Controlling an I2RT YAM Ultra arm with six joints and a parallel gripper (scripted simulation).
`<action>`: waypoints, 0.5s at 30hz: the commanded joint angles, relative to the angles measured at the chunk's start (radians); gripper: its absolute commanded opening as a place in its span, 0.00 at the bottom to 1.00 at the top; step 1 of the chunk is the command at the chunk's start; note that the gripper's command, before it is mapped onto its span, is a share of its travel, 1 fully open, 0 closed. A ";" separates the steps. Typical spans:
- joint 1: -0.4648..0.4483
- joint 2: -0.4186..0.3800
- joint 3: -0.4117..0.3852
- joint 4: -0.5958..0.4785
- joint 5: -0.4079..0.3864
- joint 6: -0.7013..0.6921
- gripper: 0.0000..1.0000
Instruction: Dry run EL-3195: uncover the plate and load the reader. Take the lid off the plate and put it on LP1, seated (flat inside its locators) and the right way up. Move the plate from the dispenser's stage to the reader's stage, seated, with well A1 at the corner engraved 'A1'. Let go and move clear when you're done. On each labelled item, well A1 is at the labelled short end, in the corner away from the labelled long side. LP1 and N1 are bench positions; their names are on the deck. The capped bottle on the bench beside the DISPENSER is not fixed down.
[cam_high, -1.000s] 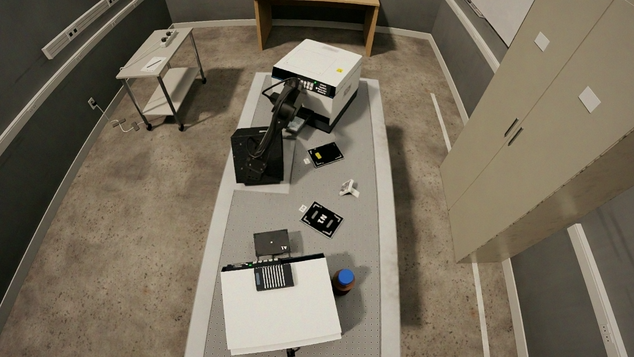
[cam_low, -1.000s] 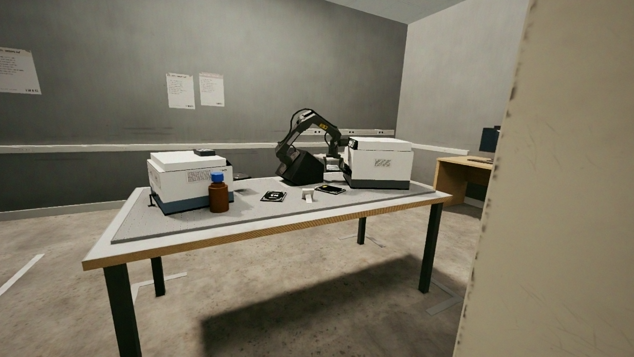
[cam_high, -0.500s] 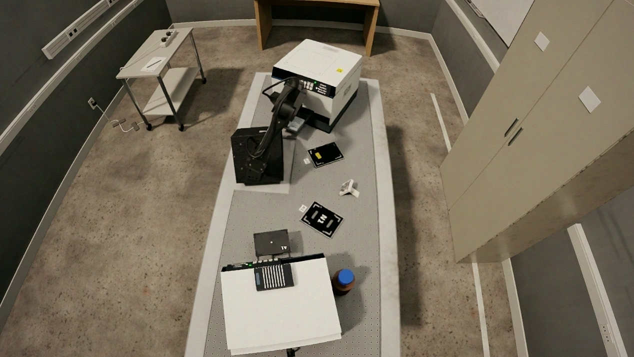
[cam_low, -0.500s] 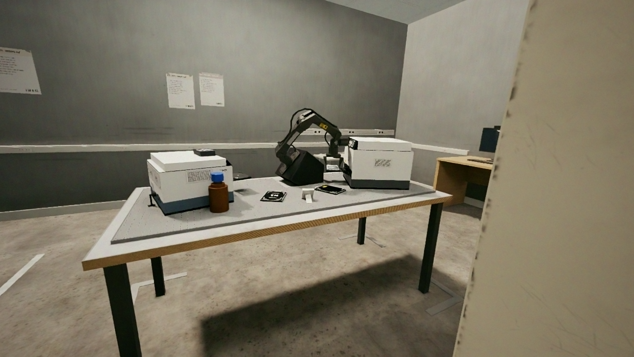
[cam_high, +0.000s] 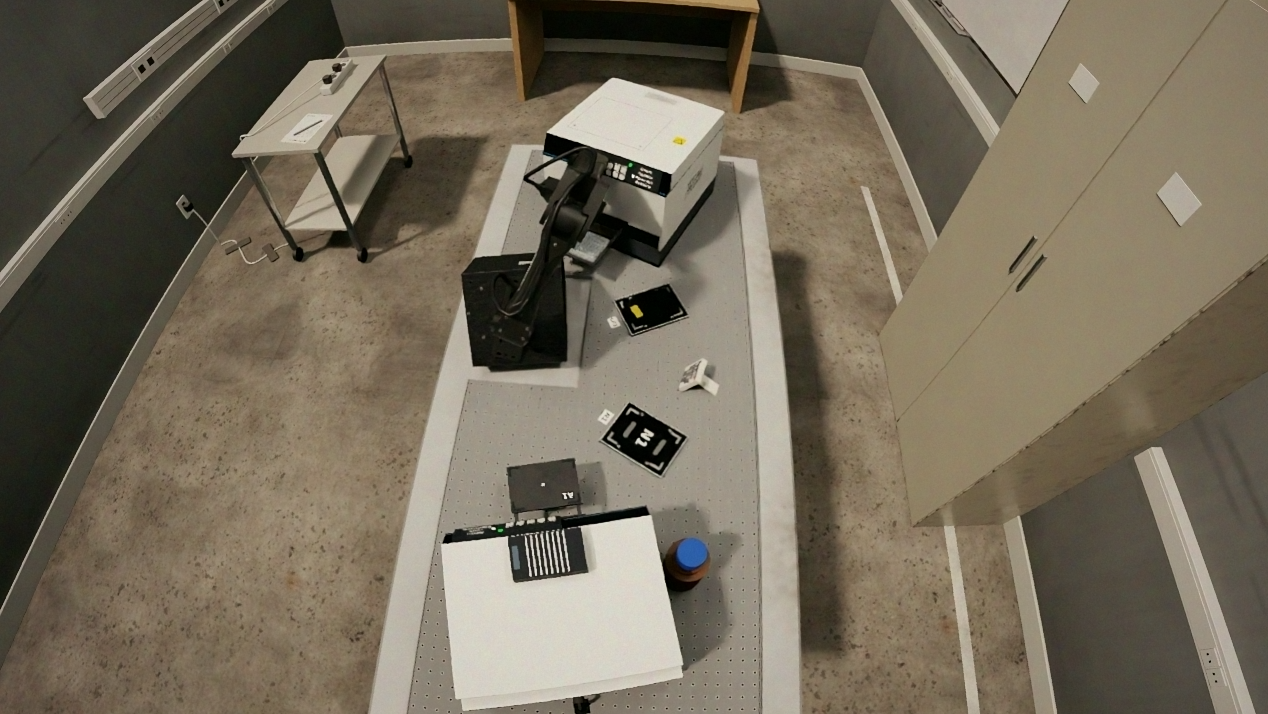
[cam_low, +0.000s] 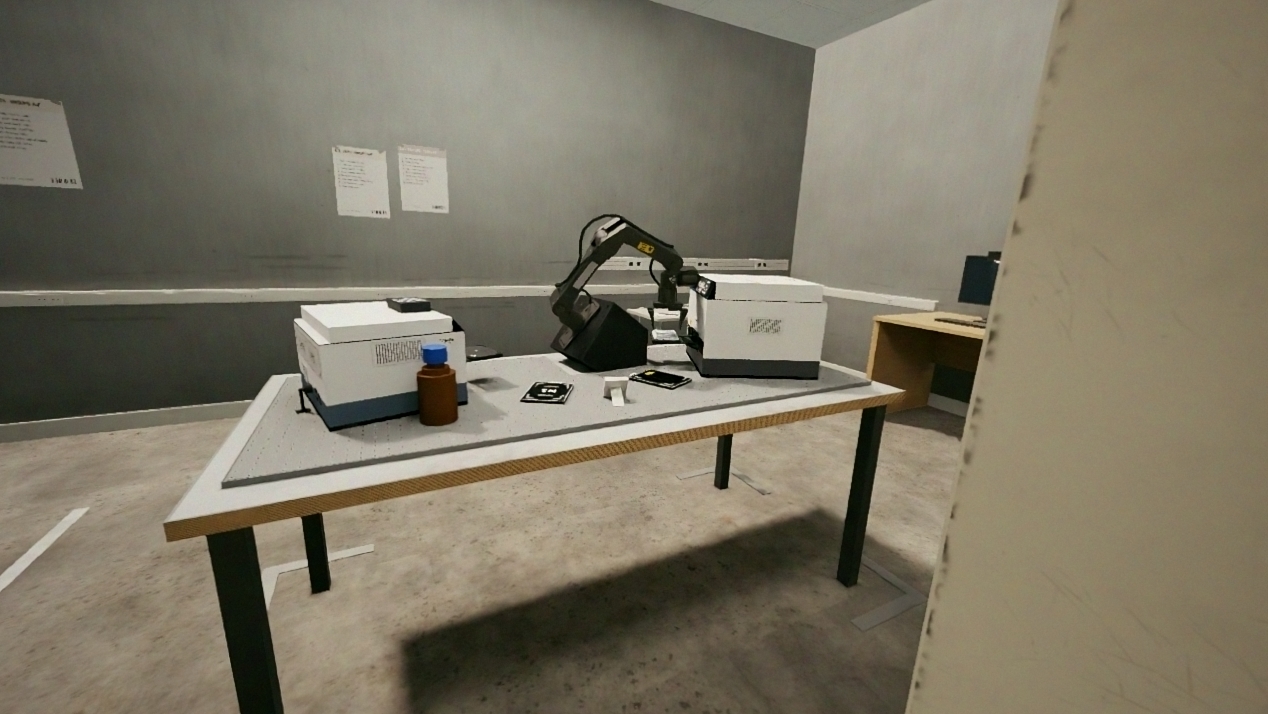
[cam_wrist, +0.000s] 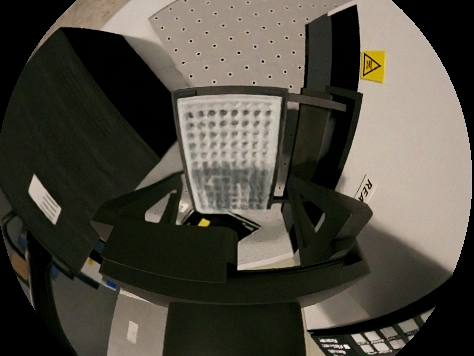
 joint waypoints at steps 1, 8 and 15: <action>0.023 -0.031 0.034 -0.040 -0.023 0.010 1.00; 0.034 -0.037 0.059 -0.073 -0.031 0.017 1.00; 0.041 -0.040 0.080 -0.099 -0.037 0.021 1.00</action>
